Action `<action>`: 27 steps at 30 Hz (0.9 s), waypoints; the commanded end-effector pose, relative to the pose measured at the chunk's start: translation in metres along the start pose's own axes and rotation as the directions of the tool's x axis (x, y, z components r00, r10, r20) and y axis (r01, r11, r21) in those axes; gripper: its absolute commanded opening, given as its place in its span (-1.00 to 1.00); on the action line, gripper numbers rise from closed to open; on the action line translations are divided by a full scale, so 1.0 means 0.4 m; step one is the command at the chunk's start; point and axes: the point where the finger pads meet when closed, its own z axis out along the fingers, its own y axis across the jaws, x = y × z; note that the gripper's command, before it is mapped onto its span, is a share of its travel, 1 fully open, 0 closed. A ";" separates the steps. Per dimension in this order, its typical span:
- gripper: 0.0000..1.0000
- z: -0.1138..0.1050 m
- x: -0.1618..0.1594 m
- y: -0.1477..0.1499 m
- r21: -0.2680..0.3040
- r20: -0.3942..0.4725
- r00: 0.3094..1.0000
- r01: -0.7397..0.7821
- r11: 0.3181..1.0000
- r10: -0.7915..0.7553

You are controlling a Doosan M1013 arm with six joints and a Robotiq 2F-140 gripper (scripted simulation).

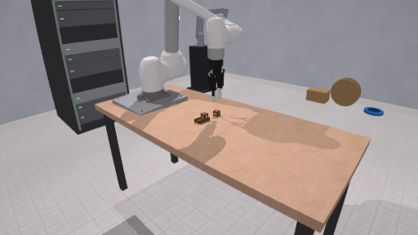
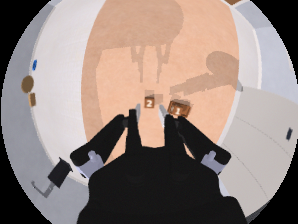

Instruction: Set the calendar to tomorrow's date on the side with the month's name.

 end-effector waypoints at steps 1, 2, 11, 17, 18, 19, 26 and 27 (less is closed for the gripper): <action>-0.42 0.000 0.000 0.000 0.000 0.000 1.000 0.000 1.000 0.000; -0.42 0.001 0.000 0.000 0.000 0.000 1.000 0.000 1.000 0.000; -0.42 0.014 0.000 0.000 0.000 0.000 1.000 0.000 1.000 0.000; -0.42 0.025 0.000 0.000 0.000 0.000 1.000 0.000 1.000 0.000; -0.42 0.029 0.000 0.000 0.000 0.000 1.000 0.000 1.000 0.000; -0.42 0.032 0.000 0.000 0.000 0.000 1.000 0.000 1.000 0.000; -0.42 0.059 0.000 0.001 0.000 0.000 1.000 0.000 1.000 0.000; -0.42 0.063 0.000 0.001 0.000 0.000 1.000 0.000 1.000 0.000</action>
